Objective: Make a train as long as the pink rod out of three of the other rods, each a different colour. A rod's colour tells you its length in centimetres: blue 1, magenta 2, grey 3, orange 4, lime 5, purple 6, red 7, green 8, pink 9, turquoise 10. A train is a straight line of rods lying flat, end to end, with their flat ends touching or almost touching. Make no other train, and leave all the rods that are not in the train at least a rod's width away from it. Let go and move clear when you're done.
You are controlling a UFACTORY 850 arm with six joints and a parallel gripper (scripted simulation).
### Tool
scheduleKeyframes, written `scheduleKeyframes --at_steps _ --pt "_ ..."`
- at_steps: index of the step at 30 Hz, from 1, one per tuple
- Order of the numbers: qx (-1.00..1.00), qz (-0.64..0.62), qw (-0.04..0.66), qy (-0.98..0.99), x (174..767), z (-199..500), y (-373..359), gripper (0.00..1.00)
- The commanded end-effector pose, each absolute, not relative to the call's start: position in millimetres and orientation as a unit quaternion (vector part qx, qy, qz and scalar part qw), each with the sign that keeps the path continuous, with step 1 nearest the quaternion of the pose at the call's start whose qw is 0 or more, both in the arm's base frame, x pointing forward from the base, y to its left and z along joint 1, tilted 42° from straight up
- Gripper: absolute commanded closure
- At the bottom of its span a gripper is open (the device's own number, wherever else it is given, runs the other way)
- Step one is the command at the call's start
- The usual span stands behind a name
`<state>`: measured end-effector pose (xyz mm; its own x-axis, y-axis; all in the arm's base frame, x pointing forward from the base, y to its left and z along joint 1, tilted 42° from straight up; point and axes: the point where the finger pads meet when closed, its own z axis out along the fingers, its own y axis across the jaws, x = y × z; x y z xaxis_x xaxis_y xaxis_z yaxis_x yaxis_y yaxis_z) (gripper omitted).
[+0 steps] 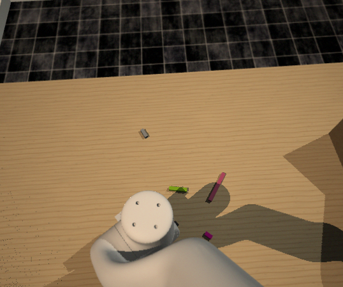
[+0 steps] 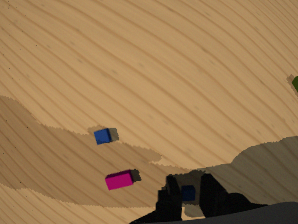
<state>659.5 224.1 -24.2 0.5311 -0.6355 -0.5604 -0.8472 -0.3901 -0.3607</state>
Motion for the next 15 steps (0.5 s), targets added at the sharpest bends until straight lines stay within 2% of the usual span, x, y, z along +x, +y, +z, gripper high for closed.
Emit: scheduleKeyframes --at_steps 1,2,3,15 --pt "-0.816 0.168 0.315 0.454 660.5 -23.4 223.7 0.76" --pt "-0.816 0.168 0.315 0.454 660.5 -23.4 223.7 0.76" --pt "-0.816 0.168 0.315 0.454 660.5 -23.4 223.7 0.96" --pt "-0.816 0.168 0.315 0.454 660.5 -23.4 223.7 0.96"
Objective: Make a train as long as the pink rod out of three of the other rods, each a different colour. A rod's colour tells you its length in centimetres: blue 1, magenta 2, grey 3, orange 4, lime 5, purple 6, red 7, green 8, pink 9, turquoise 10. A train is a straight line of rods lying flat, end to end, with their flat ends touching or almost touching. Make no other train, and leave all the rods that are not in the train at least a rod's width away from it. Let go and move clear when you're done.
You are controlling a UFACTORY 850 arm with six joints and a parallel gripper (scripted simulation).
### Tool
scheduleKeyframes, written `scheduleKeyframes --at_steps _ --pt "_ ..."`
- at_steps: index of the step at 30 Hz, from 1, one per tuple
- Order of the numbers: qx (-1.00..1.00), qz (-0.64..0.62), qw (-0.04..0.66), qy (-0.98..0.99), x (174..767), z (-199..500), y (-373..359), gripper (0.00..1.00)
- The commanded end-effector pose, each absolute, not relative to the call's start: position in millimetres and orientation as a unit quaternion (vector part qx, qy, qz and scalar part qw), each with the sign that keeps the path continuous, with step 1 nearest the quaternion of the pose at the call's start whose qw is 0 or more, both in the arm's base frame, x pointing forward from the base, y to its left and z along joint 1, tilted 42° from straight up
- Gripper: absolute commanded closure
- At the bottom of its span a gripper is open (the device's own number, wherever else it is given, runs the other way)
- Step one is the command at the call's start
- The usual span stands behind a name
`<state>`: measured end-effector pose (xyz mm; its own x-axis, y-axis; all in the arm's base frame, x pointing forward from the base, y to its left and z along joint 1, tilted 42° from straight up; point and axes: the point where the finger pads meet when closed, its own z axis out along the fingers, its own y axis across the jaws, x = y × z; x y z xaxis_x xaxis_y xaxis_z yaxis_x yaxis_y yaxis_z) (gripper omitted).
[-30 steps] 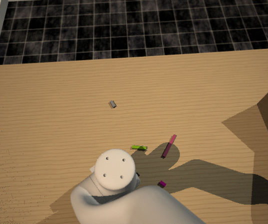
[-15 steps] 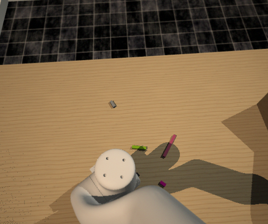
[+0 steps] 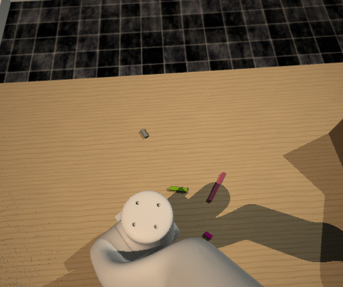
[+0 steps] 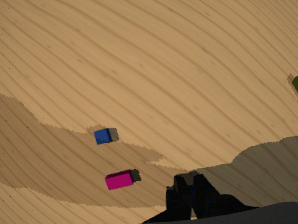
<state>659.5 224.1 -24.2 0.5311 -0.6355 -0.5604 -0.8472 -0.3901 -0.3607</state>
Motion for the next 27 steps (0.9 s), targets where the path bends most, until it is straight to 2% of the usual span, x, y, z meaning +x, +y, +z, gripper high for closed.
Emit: scheduleKeyframes --at_steps 1,27 --pt "-0.816 0.168 0.315 0.454 660.5 -23.4 223.7 0.96" --pt "-0.816 0.168 0.315 0.454 660.4 -16.2 217.2 0.96"
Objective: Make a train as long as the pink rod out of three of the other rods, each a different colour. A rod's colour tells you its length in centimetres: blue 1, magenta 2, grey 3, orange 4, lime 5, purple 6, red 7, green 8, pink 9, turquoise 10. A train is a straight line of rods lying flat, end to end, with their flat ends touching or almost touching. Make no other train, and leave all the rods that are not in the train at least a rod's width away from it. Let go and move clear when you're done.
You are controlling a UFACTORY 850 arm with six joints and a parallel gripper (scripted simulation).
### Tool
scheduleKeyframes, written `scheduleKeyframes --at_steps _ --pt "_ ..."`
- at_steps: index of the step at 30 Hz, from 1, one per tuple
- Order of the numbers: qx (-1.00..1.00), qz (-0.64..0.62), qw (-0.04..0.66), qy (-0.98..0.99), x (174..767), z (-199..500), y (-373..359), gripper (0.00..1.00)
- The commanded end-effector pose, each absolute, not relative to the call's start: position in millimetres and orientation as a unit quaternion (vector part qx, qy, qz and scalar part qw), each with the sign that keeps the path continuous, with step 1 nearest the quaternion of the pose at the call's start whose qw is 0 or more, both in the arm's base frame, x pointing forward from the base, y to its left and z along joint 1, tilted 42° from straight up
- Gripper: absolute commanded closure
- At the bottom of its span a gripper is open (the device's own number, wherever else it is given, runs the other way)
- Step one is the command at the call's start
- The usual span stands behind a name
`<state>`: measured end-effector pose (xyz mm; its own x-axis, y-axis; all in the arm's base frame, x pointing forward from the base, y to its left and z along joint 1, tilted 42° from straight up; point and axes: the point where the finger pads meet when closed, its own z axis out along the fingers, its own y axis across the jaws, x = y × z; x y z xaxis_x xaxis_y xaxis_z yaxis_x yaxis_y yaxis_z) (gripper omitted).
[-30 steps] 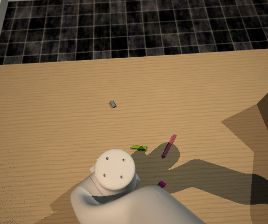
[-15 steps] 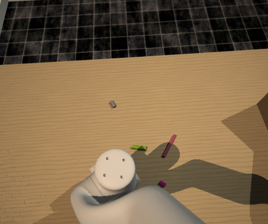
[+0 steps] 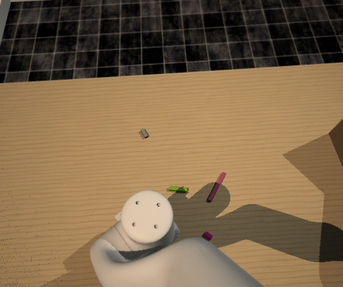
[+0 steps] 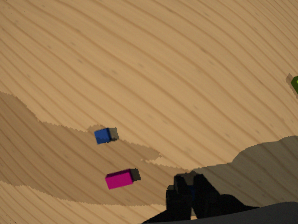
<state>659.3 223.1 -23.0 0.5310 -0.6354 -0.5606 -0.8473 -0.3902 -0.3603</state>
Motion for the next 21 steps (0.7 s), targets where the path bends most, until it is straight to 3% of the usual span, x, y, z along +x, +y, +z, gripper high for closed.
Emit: scheduleKeyframes --at_steps 1,21 --pt "-0.816 0.168 0.315 0.454 660 -13 214 0.96" --pt "-0.816 0.168 0.315 0.454 659 51 157 0.96"
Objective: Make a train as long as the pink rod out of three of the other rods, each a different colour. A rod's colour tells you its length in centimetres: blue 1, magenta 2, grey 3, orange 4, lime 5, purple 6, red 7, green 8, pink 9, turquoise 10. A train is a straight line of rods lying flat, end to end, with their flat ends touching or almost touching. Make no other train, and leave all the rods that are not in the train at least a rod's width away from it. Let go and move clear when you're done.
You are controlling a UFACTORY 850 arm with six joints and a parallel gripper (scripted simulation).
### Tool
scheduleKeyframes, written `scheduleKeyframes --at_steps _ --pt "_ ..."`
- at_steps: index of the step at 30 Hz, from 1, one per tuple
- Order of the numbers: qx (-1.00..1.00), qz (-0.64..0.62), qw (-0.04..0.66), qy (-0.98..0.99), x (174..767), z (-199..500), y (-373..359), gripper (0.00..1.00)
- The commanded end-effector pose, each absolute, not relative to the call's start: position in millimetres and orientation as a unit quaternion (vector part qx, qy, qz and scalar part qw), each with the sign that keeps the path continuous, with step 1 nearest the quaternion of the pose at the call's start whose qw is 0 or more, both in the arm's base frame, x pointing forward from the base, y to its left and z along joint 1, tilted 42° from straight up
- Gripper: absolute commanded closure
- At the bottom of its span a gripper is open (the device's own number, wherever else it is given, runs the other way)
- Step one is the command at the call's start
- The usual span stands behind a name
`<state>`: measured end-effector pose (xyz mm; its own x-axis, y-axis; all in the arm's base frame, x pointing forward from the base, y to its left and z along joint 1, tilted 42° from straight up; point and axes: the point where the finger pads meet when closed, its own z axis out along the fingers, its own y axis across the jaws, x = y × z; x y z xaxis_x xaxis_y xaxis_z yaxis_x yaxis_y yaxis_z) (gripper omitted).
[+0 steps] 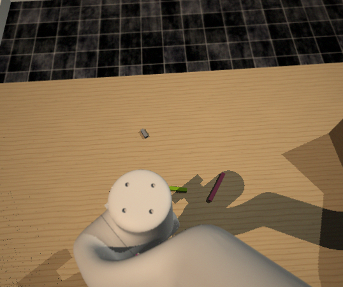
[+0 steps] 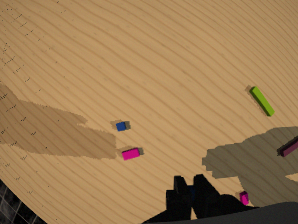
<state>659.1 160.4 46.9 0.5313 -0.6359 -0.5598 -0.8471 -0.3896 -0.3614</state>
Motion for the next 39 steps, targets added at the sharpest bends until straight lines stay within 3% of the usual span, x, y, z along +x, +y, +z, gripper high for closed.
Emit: scheduleKeyframes --at_steps 1,8,39 --pt "-0.816 0.168 0.315 0.454 659 51 157 0.96" --pt "-0.816 0.167 0.315 0.454 659 49 155 0.96" --pt "-0.812 0.17 0.313 0.462 580 -108 -20 0.96"
